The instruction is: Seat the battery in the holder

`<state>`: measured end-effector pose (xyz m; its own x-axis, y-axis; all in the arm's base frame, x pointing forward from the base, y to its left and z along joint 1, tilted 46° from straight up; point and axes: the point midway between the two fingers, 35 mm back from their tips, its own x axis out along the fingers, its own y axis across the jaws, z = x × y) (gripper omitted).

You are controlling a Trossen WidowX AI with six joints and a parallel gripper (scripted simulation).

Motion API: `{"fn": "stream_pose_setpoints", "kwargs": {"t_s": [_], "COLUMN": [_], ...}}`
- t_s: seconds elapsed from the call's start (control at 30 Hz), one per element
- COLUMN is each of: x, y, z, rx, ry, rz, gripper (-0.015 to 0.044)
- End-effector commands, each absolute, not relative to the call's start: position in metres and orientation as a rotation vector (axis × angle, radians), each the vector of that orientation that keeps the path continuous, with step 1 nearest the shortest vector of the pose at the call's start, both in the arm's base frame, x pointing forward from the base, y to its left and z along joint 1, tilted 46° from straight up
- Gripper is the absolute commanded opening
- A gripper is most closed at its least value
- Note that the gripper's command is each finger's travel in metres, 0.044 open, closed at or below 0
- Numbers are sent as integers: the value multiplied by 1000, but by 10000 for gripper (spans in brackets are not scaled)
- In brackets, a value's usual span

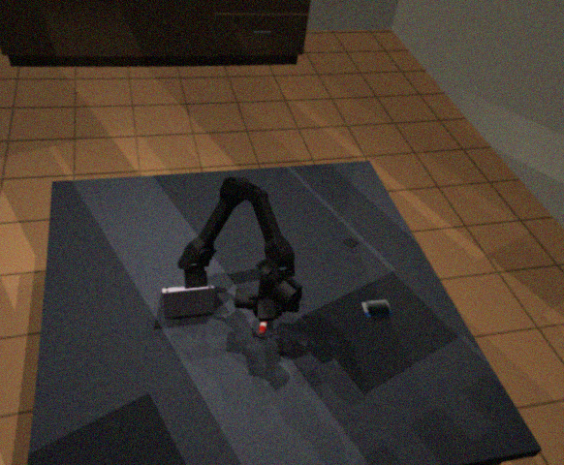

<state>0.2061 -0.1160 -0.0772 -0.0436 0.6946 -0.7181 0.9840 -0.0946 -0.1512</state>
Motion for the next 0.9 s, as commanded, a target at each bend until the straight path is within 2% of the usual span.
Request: {"fn": "stream_pose_setpoints", "kwargs": {"t_s": [0.0, 0.87], "x": [204, 204], "y": [-110, -88], "z": [-83, -106], "rx": [1923, 1923], "ry": [1749, 1749], "rz": [-1088, -1087], "gripper": [232, 232]}}
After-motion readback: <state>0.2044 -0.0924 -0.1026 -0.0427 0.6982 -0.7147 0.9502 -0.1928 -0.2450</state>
